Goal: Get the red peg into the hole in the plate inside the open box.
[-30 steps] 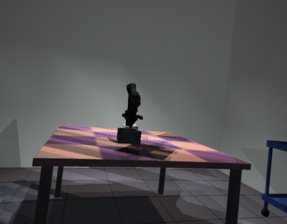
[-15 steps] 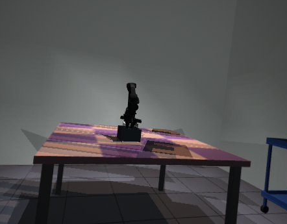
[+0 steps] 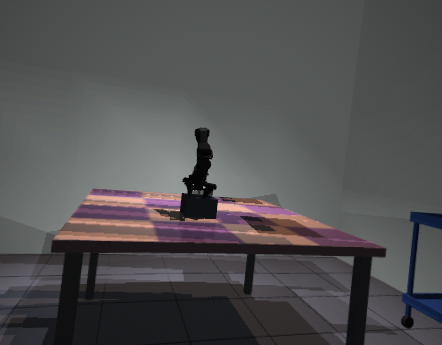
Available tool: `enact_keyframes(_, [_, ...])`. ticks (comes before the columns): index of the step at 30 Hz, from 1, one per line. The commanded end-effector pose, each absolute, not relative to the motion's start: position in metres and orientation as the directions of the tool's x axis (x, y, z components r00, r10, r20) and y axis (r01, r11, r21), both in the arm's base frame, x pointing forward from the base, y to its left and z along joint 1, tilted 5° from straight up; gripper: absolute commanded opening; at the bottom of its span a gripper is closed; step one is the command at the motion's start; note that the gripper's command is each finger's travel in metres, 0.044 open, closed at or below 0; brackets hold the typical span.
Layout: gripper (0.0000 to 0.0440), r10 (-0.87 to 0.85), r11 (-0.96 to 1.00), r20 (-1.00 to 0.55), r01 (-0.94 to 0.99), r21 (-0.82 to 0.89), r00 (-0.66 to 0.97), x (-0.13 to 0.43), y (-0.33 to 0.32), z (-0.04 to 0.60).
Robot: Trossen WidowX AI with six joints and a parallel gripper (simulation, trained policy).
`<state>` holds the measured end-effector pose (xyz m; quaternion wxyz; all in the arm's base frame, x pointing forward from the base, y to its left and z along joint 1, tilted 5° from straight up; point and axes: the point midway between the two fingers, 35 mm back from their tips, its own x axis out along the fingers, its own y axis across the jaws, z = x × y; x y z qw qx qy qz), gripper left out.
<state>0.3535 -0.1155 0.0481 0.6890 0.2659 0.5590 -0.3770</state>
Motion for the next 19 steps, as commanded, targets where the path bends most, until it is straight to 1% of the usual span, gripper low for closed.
enact_keyframes(1, [0.044, -0.259, 0.562, -0.951, 0.827, -0.007, 0.167, 0.379, -0.128, 0.056])
enact_keyframes(13, [0.044, -0.322, 0.544, -0.917, 0.839, 0.024, 0.236, 0.401, -0.157, 0.072])
enact_keyframes(19, [0.044, -0.325, 0.543, -0.915, 0.839, 0.026, 0.239, 0.402, -0.158, 0.073])
